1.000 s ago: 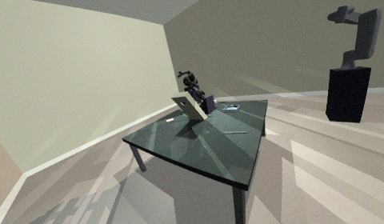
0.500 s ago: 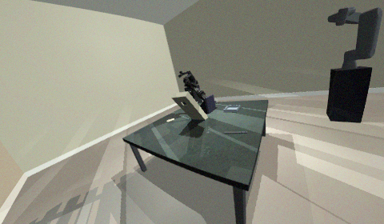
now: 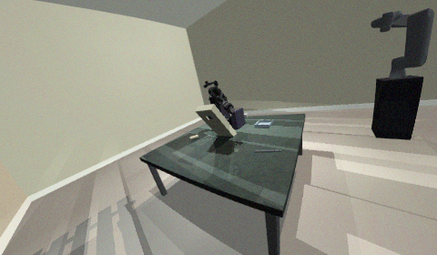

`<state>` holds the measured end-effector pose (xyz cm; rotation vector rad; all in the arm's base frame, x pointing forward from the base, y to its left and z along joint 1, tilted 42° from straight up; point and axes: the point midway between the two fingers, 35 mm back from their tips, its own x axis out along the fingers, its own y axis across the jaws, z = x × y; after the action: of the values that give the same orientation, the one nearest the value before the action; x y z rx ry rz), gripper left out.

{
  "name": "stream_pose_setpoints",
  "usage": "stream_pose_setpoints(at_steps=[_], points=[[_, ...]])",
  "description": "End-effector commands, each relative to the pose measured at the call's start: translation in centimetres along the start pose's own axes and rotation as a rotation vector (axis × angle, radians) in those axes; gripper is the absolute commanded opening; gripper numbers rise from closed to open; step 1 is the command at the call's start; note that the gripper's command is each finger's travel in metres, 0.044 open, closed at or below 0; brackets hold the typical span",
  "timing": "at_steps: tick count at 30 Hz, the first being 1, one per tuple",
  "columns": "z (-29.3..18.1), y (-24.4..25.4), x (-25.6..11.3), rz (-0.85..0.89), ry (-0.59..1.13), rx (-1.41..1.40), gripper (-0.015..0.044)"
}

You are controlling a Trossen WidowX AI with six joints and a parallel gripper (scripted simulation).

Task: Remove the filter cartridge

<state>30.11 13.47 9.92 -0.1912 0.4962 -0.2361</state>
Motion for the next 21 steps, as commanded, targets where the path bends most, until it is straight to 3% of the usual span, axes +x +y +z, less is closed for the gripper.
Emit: stream_pose_setpoints(at_steps=[1, 21], points=[[-0.3, 0.0, 0.7, 0.000, 0.005, -0.012, 0.0100], [-0.6, -0.1, 1.7, -0.001, 0.000, -0.013, 0.0100]])
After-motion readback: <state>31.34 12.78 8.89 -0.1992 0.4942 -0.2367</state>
